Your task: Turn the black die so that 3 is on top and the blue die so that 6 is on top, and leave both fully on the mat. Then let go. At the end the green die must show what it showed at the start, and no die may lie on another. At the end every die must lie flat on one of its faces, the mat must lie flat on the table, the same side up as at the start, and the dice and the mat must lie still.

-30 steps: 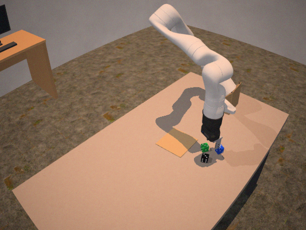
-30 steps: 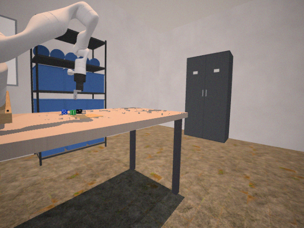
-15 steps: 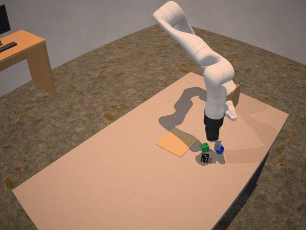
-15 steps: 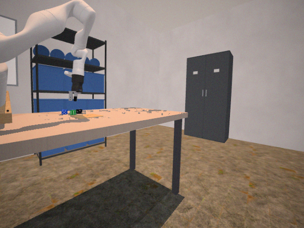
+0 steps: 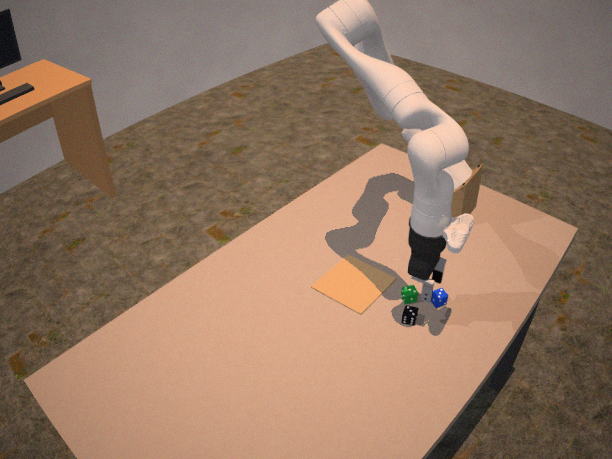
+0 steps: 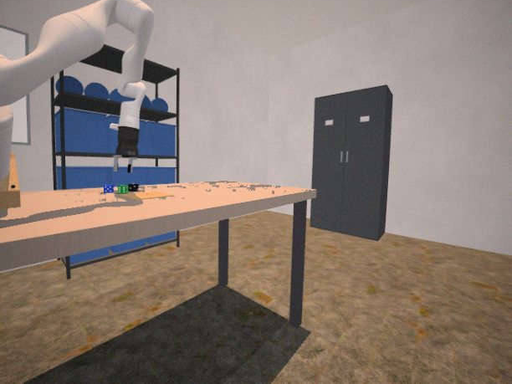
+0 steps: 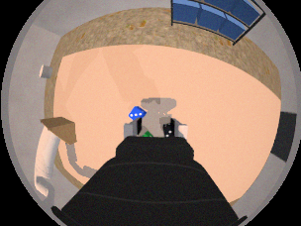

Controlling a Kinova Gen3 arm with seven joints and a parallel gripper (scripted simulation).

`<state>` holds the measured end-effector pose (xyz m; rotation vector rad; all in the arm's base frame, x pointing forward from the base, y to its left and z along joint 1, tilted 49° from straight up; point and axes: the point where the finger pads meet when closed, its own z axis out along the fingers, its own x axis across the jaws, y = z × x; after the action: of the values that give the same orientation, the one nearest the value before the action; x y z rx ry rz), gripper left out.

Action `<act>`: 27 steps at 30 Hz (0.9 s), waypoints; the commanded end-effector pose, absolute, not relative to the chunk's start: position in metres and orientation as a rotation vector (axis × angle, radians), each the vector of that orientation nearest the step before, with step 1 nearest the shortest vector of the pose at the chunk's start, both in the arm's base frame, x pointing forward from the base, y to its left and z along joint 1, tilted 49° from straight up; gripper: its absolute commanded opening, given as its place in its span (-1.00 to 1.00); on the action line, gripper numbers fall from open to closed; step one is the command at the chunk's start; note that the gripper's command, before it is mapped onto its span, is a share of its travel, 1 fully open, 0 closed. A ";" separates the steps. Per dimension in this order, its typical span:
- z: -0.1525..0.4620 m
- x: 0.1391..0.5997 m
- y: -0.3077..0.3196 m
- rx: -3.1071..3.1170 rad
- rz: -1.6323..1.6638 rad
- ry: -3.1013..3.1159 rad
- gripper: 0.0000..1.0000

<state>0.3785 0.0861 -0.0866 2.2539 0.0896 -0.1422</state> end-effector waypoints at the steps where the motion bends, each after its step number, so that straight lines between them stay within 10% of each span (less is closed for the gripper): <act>1: -0.085 0.379 0.089 2.251 -0.076 -0.004 1.00; 27: -0.074 0.397 0.080 2.107 0.411 -0.939 1.00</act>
<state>0.3959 0.0768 -0.0758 2.1131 -0.9136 0.3812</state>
